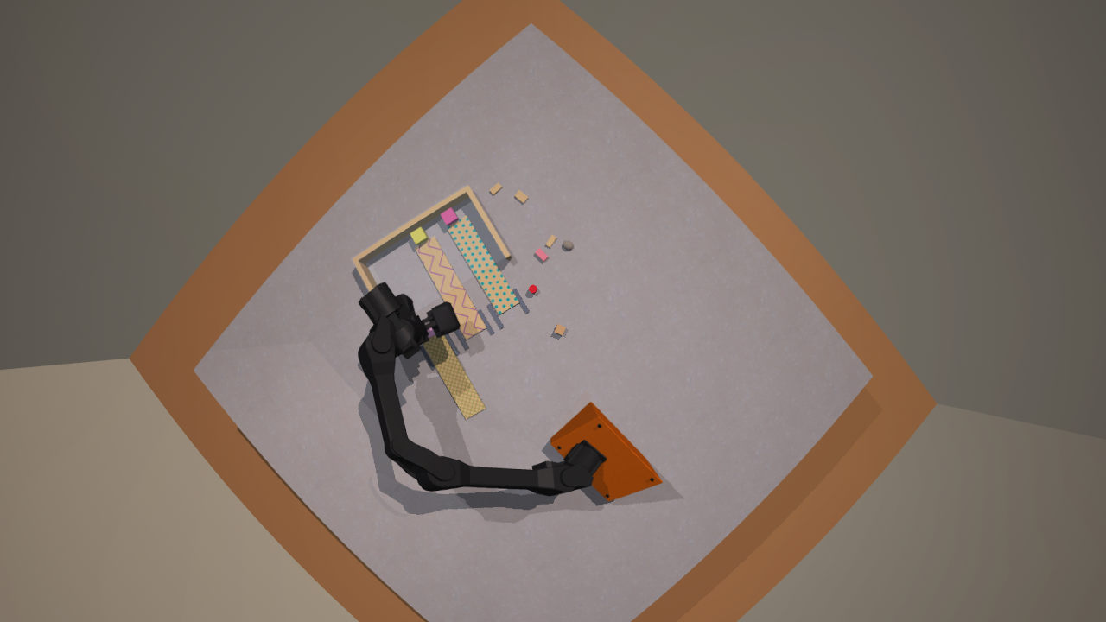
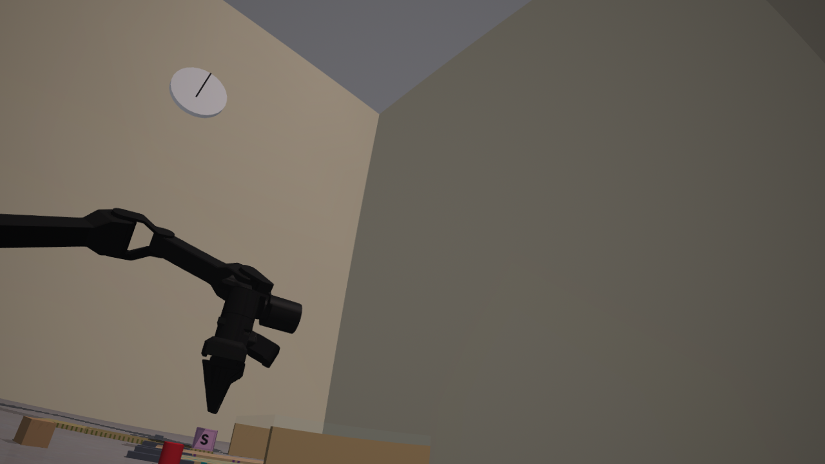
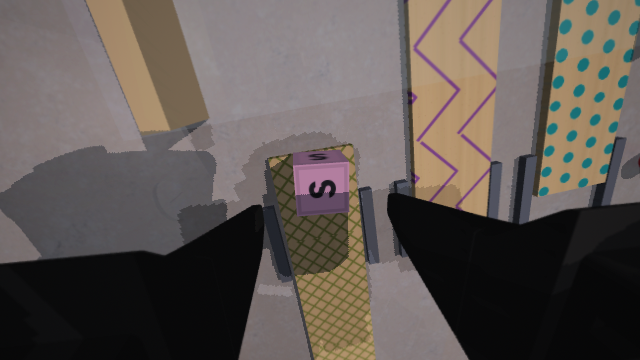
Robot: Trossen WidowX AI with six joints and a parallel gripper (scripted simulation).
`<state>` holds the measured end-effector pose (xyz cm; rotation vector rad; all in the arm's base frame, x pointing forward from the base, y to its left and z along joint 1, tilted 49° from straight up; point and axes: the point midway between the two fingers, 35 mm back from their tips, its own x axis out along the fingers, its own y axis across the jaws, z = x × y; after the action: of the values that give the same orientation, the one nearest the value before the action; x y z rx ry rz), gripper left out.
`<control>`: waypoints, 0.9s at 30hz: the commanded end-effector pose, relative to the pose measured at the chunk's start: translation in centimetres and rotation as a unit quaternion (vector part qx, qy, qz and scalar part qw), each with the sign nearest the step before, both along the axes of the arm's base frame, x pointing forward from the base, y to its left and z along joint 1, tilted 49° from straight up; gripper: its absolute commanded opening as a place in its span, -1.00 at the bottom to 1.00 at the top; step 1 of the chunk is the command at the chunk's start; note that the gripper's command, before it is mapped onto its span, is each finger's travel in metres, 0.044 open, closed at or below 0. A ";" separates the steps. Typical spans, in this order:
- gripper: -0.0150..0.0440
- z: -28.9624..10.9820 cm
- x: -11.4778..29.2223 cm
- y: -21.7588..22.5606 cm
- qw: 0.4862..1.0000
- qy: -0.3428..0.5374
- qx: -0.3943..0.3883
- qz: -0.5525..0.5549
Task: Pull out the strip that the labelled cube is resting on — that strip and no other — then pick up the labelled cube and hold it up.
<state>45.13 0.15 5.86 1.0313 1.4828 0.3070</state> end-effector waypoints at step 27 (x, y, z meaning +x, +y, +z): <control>0.36 -3.3 0.6 3.6 1.000 0.004 0.001 0.000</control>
<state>45.77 3.42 2.91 1.0293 1.4860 0.3065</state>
